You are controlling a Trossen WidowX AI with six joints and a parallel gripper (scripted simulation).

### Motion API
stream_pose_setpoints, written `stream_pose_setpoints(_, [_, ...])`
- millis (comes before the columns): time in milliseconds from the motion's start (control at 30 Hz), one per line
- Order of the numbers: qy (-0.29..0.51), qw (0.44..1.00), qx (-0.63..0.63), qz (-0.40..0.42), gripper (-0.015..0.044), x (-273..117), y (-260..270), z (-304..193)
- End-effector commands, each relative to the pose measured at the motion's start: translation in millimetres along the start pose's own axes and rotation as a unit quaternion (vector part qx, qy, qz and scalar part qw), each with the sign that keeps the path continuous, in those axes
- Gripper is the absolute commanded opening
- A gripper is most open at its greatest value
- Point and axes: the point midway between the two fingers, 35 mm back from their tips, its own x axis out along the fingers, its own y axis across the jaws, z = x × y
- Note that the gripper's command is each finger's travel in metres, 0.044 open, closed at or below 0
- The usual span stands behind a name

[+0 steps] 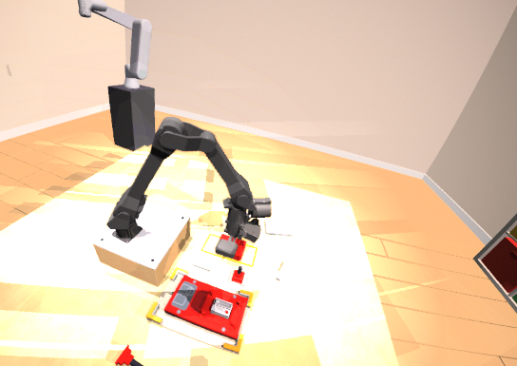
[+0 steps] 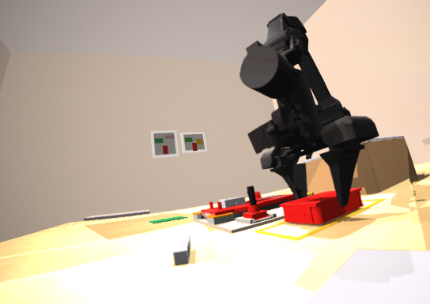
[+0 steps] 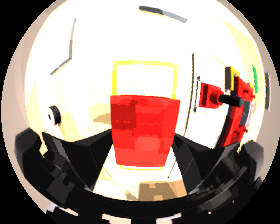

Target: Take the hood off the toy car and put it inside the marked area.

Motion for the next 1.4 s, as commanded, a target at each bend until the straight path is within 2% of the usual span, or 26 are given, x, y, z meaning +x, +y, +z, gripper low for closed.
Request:
stream_pose_setpoints(0, [0.003, 1.000, -0.002, 0.000, 0.0000, 3.2, -0.5, -1.4])
stream_pose_setpoints(33, [0.003, 1.000, -0.002, 0.000, 0.0000, 3.2, -0.5, -1.4])
stream_pose_setpoints(600, [0.001, 1.000, 0.000, 0.000, 0.0440, -1.1, 0.0, 0.0])
stream_pose_setpoints(900, [0.006, 1.000, 0.000, -0.002, 0.0440, -69.2, 0.6, 1.5])
stream_pose_setpoints(1367, [0.006, 1.000, 0.000, -0.002, 0.0440, -71.2, 0.5, 1.4])
